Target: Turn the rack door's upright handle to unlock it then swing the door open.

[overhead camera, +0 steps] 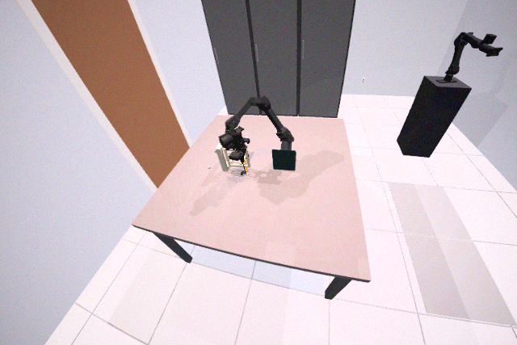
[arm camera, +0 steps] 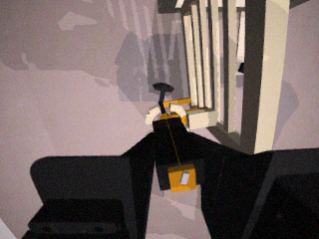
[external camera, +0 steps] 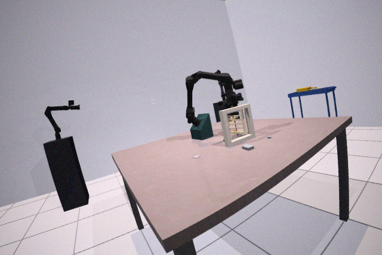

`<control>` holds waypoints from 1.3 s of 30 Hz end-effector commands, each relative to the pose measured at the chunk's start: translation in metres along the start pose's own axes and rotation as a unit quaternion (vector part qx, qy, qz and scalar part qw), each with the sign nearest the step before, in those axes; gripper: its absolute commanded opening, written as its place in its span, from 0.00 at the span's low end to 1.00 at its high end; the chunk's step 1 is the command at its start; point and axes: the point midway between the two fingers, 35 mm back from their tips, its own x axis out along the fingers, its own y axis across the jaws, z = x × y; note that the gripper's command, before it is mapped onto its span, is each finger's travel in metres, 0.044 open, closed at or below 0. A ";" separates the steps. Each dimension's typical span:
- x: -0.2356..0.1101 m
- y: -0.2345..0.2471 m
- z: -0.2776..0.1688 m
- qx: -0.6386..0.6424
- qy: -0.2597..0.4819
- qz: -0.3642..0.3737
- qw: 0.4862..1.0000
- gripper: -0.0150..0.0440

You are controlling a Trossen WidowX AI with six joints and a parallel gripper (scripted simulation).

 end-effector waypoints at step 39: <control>-0.011 0.015 0.004 0.058 0.001 0.002 0.998 0.75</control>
